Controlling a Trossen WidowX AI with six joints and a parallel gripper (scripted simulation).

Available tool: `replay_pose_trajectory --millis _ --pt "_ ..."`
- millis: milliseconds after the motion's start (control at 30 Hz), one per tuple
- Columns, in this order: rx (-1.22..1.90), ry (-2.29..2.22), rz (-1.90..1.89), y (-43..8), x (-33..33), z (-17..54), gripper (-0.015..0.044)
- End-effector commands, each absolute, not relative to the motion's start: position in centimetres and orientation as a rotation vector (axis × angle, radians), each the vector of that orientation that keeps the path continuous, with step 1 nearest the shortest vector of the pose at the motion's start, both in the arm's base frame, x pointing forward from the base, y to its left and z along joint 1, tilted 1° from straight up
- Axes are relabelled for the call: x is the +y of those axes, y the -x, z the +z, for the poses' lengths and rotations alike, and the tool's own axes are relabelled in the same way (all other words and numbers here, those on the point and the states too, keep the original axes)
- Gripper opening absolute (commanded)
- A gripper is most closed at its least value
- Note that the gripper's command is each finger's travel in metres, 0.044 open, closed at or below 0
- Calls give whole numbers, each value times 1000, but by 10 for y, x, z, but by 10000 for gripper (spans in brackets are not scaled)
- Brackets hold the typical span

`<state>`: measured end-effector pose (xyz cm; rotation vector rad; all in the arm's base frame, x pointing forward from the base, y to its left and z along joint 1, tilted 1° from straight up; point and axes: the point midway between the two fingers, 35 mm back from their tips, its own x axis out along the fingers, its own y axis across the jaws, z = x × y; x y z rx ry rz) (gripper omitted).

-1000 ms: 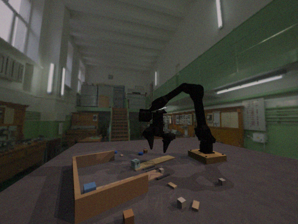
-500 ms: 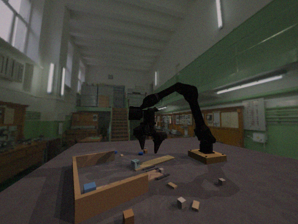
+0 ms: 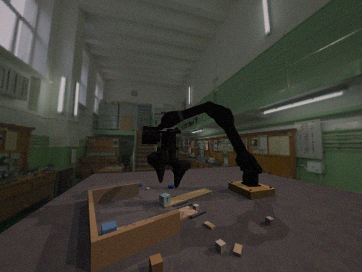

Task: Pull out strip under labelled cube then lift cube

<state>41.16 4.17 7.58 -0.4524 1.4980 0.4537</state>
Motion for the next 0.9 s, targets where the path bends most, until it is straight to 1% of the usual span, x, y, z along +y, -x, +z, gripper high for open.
replay_pose_trajectory --millis 0,33,267,300,867 --pt "1503 448 454 -424 49 74 440" --pt "1503 448 454 -426 50 74 440" --pt "1503 448 454 -426 50 65 256" --pt "1503 448 454 -427 50 63 250" --pt "1503 447 454 -427 51 36 250"
